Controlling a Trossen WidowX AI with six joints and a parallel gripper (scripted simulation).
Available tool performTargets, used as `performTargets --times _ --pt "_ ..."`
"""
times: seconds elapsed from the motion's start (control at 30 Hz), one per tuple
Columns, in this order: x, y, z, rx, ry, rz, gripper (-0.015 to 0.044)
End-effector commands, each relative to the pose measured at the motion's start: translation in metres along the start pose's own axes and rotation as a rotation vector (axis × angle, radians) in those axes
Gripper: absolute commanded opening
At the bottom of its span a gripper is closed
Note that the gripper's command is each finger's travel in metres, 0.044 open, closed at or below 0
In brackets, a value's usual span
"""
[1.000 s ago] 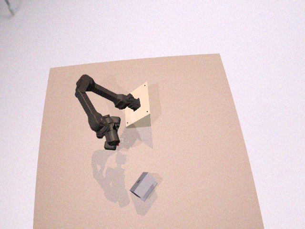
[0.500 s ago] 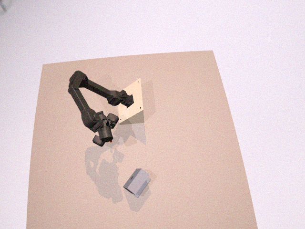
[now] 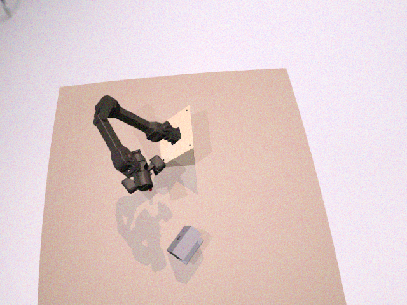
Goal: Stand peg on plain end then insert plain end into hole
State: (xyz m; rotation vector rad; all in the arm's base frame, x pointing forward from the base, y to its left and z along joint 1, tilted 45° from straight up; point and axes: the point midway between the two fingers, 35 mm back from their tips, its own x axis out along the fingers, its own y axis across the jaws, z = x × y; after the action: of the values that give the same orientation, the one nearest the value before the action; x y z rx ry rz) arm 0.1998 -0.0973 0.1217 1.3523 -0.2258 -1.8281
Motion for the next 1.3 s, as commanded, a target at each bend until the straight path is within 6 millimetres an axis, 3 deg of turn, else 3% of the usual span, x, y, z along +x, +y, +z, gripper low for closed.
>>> performTargets --times 0.0,0.27,1.27 --pt "0.001 0.000 0.001 0.081 -0.003 0.003 0.0440" --pt "0.005 0.000 0.000 0.098 -0.002 0.002 0.0440" --pt "0.054 0.000 0.000 0.098 -0.002 0.002 0.0440"
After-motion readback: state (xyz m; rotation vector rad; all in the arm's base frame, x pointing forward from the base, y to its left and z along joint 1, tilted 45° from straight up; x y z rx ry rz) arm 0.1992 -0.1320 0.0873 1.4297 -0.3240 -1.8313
